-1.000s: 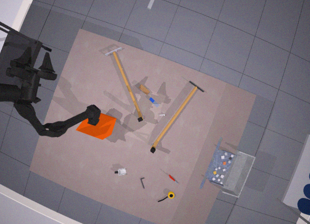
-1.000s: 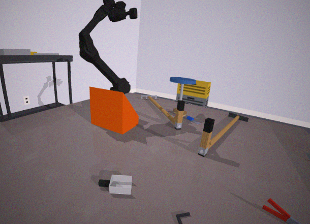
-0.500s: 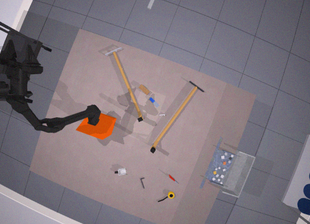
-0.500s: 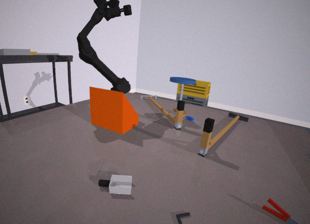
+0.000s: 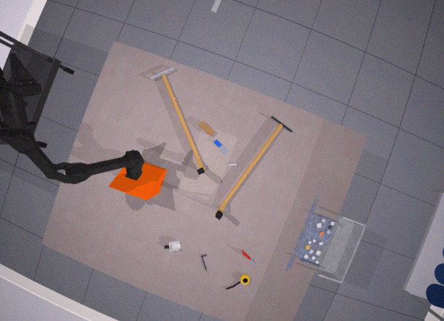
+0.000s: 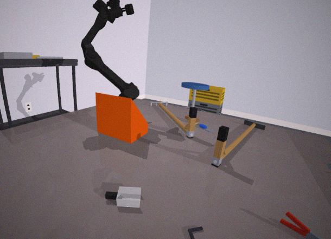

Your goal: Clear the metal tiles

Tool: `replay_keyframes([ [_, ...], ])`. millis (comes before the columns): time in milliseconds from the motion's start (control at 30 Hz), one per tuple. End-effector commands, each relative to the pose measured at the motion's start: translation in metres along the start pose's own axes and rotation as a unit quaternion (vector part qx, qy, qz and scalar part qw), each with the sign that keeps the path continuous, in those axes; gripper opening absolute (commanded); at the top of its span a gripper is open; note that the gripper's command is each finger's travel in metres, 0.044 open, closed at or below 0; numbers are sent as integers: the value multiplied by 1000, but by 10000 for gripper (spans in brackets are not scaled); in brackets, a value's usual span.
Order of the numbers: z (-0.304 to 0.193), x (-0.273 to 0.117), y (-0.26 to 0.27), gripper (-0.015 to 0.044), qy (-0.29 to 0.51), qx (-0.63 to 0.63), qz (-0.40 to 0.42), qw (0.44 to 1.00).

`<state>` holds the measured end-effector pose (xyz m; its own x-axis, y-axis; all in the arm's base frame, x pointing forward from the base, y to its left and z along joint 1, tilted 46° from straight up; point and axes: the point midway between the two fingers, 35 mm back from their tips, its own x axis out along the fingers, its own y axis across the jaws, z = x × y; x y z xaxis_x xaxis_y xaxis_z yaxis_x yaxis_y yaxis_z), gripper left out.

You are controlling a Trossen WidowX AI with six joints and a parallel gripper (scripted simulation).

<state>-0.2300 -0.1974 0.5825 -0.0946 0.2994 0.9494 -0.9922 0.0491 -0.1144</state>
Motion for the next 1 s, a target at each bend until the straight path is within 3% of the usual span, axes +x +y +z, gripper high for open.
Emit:
replay_keyframes([
  [0,0,7,11,440,-11,2,10,1000],
  [967,-7,24,138,440,-100,-19,142,985],
])
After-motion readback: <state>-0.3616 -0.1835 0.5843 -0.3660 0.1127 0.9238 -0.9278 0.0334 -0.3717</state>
